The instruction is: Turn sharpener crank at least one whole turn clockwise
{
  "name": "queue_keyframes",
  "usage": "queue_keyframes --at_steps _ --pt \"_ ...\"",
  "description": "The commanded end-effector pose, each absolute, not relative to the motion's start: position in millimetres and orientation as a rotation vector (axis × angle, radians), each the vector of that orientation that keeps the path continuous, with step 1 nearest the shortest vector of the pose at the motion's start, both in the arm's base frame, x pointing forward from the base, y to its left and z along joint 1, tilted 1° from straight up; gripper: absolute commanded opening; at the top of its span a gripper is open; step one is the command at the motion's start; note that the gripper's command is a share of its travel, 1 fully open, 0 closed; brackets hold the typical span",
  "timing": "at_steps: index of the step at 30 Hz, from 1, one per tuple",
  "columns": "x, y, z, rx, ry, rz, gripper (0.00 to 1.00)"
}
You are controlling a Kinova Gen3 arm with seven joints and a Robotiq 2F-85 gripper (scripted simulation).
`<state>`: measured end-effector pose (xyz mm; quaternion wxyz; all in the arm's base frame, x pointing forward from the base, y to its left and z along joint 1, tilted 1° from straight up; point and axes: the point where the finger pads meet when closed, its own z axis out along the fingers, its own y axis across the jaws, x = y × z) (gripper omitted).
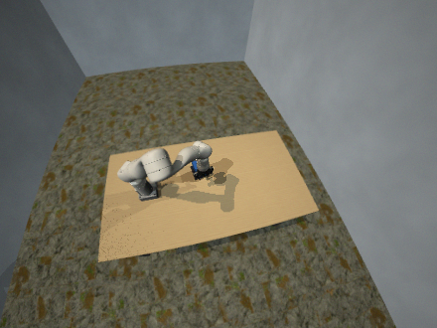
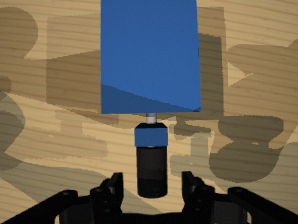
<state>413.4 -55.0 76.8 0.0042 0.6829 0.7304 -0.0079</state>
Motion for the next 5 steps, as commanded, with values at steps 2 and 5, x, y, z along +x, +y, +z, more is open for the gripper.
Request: queue_keyframes --at_steps 2,5 --pt "413.9 -55.0 77.4 2.139 2.288 -0.024 0.53" --pt "413.9 -55.0 77.4 2.139 2.288 -0.024 0.53"
